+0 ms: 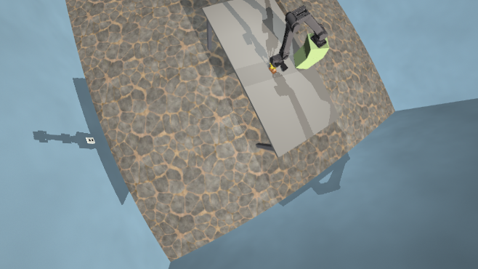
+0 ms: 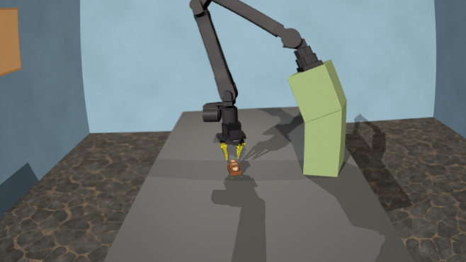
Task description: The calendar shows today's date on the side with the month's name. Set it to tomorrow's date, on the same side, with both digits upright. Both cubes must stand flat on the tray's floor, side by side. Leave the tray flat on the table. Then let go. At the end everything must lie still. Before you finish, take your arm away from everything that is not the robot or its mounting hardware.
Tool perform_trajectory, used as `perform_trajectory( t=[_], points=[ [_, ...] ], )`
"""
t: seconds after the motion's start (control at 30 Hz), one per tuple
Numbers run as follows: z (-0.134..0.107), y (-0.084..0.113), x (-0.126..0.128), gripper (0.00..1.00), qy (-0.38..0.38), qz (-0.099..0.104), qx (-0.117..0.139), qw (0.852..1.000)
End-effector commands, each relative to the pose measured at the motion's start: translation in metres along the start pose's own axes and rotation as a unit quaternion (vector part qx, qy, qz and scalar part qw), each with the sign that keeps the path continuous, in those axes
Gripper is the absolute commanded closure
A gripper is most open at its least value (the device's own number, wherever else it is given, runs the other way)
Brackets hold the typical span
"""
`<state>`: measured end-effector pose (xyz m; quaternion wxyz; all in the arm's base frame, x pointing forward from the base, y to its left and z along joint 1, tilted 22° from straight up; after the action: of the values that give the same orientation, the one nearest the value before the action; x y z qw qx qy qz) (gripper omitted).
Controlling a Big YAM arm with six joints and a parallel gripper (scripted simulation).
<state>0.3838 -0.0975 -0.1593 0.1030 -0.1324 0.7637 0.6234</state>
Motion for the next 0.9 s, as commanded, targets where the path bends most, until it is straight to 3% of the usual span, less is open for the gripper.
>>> perform_trajectory(
  t=[0.0, 0.87],
  points=[
    [-0.0015, -0.0020, 0.0144, 0.55, 0.001, 0.009, -0.002, 1.000],
    [-0.0015, -0.0021, 0.0149, 0.55, 0.001, 0.008, -0.002, 1.000]
  ],
)
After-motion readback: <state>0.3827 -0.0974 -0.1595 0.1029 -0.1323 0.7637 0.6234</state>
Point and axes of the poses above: the point where the finger pads meet when closed, its own y axis back along the fingers, its own x axis across the jaws, z = x × y, the point moved 5 cm from there along y, back along the fingers, and after that the axes turned 3 degrees about -y, right-handed, at the moved point
